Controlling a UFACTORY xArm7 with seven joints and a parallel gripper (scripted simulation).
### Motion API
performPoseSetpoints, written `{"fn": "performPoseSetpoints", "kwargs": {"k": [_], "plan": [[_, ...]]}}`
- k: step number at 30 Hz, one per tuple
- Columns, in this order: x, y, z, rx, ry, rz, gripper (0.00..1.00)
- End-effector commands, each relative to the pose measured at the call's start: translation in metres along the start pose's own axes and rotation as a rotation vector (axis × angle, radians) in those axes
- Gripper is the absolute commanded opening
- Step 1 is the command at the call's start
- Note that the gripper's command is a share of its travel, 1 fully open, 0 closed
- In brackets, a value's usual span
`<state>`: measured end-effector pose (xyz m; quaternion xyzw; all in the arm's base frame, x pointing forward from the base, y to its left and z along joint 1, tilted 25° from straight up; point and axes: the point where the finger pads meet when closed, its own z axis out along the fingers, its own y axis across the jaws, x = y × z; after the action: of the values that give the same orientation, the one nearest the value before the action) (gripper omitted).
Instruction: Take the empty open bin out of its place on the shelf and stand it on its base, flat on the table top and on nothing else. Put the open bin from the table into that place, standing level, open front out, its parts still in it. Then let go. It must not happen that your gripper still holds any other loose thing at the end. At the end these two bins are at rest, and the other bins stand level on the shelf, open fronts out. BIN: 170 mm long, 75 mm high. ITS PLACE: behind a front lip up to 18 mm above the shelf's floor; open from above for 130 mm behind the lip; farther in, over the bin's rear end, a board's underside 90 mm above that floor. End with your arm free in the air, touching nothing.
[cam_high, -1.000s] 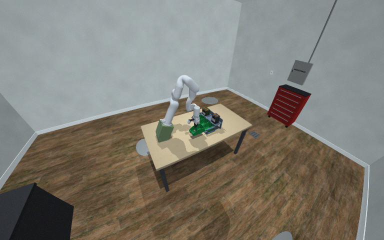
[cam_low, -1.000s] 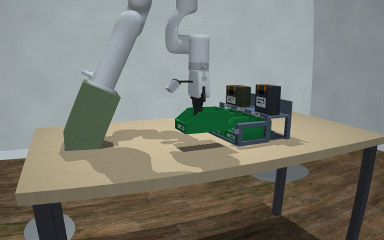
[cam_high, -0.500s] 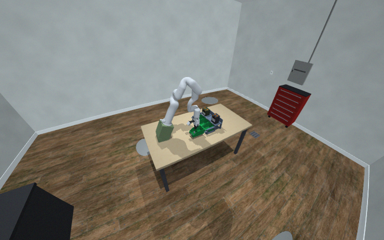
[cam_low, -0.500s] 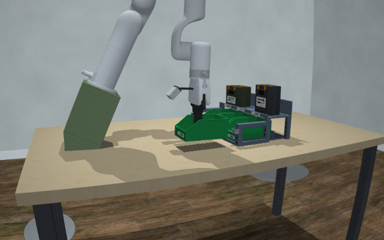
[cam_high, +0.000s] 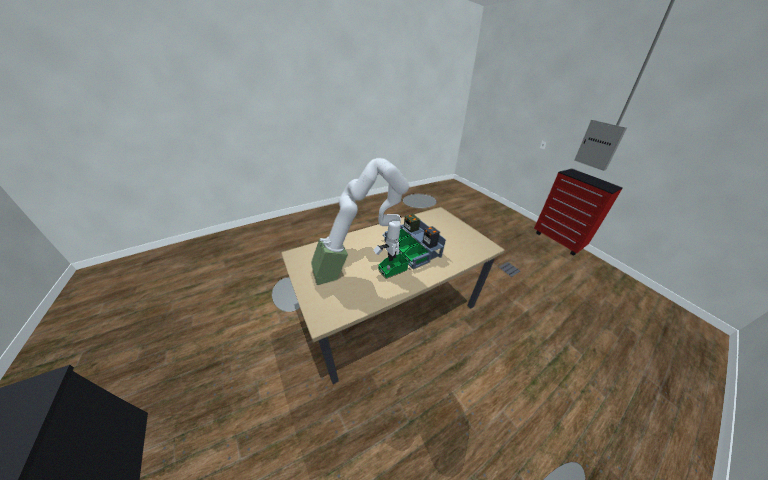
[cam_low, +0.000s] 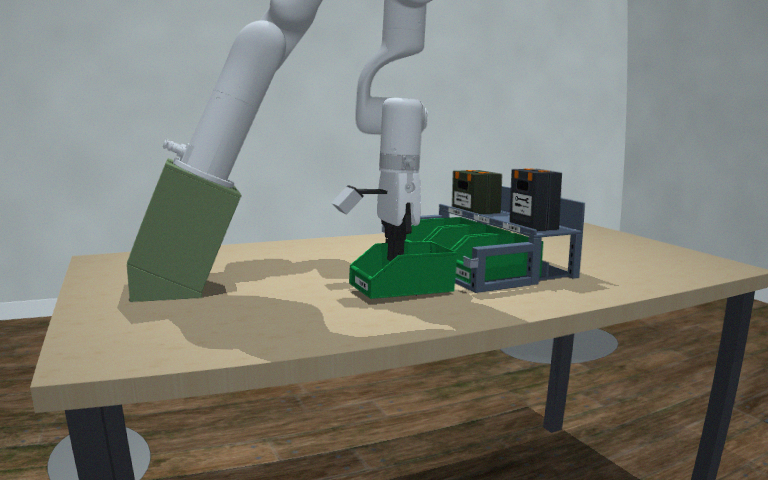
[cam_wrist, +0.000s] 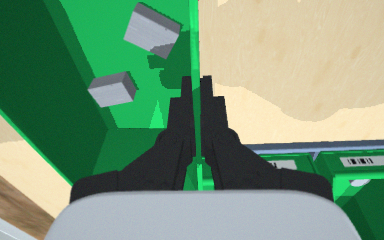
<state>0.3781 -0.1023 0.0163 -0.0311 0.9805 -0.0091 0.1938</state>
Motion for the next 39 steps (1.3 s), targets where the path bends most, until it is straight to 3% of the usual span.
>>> {"fn": "performPoseSetpoints", "kwargs": {"k": [1, 39], "plan": [[-0.0006, -0.0007, 0.0016, 0.017, -0.037, -0.002, 0.00], [-0.0006, -0.0008, 0.0083, 0.017, -0.037, -0.002, 0.00]]}}
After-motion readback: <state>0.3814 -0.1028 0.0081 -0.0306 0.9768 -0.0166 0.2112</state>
